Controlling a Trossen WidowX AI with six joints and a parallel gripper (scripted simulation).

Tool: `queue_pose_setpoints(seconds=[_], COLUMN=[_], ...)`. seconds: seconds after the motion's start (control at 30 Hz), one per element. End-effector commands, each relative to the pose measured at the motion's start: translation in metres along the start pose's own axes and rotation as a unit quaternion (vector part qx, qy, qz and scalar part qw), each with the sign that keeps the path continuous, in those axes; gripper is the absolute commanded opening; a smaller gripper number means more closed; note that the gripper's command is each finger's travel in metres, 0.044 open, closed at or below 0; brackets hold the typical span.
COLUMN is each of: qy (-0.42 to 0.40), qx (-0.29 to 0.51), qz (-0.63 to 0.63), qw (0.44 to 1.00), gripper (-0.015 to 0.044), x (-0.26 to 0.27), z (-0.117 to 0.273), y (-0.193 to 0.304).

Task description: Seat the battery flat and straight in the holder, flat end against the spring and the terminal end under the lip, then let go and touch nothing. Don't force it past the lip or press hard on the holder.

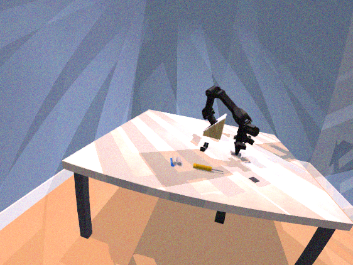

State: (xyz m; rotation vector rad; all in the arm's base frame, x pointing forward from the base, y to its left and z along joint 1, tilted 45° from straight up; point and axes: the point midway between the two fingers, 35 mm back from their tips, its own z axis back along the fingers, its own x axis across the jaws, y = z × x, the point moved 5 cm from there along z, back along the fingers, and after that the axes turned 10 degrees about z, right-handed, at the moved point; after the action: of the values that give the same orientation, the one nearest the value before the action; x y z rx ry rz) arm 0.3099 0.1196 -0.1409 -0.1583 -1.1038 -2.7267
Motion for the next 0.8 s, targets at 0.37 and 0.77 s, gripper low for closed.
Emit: queue_pose_setpoints(seconds=[0.37,0.77], qy=[0.001,0.002], qx=[0.001,-0.003], qz=[0.002,0.183], qw=[1.0,0.983], gripper=[0.0059,0.0059], x=[0.0,-0.005], z=[0.05,0.062], y=[0.0,0.055])
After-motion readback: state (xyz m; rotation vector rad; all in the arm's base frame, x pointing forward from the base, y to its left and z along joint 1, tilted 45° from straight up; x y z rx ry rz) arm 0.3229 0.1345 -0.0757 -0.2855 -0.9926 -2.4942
